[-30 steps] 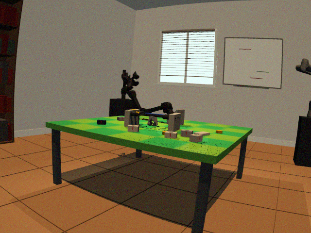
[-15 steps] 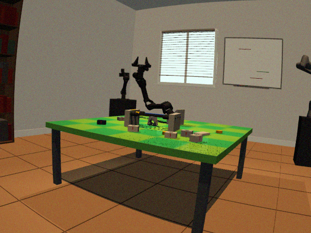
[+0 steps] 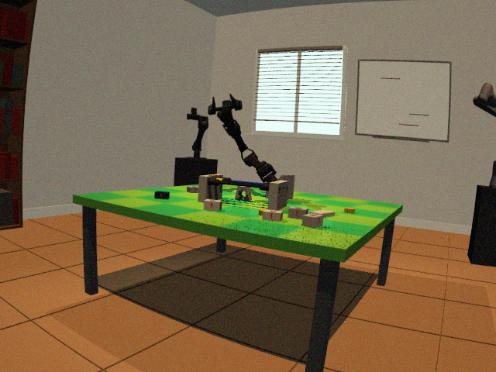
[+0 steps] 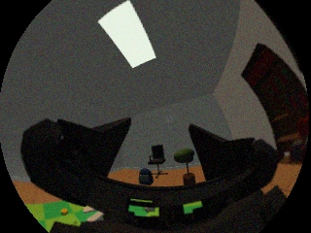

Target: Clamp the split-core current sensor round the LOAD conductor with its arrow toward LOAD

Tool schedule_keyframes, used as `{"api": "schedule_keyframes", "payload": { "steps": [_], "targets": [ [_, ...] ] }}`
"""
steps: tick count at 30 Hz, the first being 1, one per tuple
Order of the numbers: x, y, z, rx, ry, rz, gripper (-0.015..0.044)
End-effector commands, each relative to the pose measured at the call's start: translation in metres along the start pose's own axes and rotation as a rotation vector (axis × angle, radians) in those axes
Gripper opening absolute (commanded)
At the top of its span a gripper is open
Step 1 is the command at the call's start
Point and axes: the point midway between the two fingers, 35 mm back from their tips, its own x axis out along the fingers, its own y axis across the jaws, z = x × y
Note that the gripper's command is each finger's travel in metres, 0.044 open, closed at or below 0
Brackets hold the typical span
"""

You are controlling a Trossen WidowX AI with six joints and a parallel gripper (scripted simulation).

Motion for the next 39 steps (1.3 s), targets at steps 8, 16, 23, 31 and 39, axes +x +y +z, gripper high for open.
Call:
{"api": "schedule_keyframes", "payload": {
  "steps": [8,16,23,31,39],
  "targets": [
    [-0.028,-0.040,-0.176,0.334,0.390,-0.371,0.0440],
    [-0.048,-0.049,-0.213,0.409,0.458,-0.481,0.0440],
    [-0.049,-0.040,-0.277,0.562,0.841,-0.620,0.0440],
    [-0.082,-0.016,-0.333,0.418,1.466,-0.881,0.0440],
    [-0.086,-0.017,-0.328,-0.056,1.754,-0.990,0.0440]
  ]
}}
